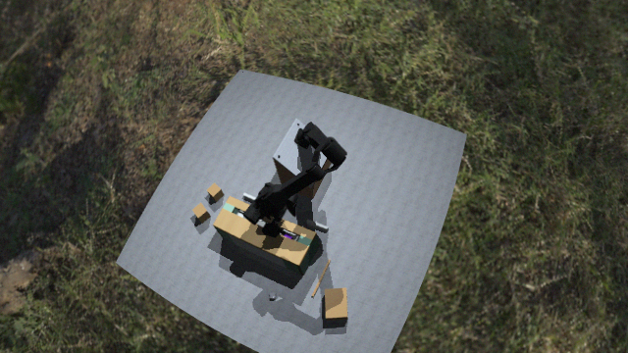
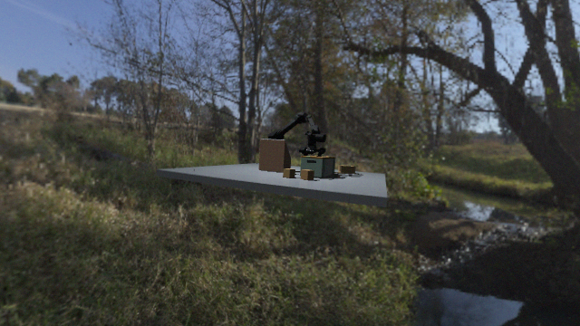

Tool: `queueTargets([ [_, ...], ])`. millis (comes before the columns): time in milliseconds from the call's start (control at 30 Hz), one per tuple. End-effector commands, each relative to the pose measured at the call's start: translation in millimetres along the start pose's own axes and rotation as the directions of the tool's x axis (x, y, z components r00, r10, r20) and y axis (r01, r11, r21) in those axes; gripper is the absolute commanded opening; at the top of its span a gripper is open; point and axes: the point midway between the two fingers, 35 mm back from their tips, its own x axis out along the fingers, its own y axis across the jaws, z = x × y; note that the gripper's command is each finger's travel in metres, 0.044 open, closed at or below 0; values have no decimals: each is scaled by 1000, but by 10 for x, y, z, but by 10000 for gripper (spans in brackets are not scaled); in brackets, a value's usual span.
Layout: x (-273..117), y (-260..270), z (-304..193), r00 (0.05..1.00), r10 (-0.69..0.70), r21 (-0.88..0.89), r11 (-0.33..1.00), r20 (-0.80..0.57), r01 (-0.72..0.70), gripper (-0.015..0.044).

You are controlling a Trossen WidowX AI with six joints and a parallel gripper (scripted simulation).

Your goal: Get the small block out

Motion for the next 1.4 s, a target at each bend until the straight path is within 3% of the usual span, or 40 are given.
queueTargets([
  [0,32,-5,-65,1000,-5,-6,1000,-5,5,400],
  [1367,62,-24,-151,1000,-5,-6,1000,-5,5,400],
])
